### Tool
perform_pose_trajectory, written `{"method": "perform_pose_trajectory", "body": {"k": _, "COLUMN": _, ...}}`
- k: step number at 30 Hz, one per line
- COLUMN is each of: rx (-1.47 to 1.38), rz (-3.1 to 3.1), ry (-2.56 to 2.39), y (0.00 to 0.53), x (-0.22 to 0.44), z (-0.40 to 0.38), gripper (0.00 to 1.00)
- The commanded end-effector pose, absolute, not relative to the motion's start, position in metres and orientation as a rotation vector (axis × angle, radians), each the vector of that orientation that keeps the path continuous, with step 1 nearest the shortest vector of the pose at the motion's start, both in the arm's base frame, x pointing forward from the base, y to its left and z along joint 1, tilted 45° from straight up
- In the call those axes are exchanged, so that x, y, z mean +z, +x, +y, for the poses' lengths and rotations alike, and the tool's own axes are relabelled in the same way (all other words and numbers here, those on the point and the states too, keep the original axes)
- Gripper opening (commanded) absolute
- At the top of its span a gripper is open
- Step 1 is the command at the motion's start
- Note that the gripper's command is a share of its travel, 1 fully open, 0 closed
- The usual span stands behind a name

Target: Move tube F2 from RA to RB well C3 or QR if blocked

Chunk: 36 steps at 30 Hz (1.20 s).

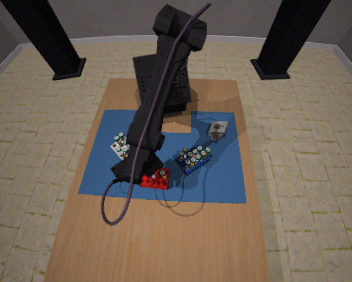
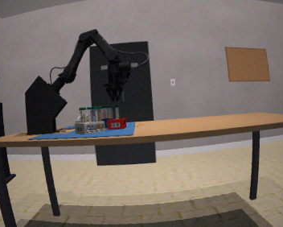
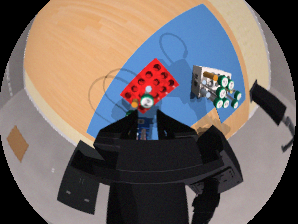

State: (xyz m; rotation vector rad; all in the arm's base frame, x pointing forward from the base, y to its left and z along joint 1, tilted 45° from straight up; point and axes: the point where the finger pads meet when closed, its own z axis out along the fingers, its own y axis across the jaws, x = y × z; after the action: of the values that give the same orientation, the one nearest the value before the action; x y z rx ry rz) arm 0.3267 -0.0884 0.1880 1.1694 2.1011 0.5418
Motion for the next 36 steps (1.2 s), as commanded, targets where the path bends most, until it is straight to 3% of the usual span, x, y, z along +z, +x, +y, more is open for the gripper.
{"method": "perform_pose_trajectory", "body": {"k": 1, "rx": 0.539, "rz": 2.089, "ry": 1.159, "y": 0.314, "x": 0.206, "z": -0.090, "gripper": 0.30}}
{"method": "perform_pose_trajectory", "body": {"k": 19, "rx": 0.537, "rz": 2.090, "ry": 1.158, "y": 0.289, "x": 0.229, "z": -0.089, "gripper": 0.30}}
{"method": "perform_pose_trajectory", "body": {"k": 36, "rx": 0.317, "rz": 2.274, "ry": 0.640, "y": 0.238, "x": 0.160, "z": -0.074, "gripper": 0.30}}
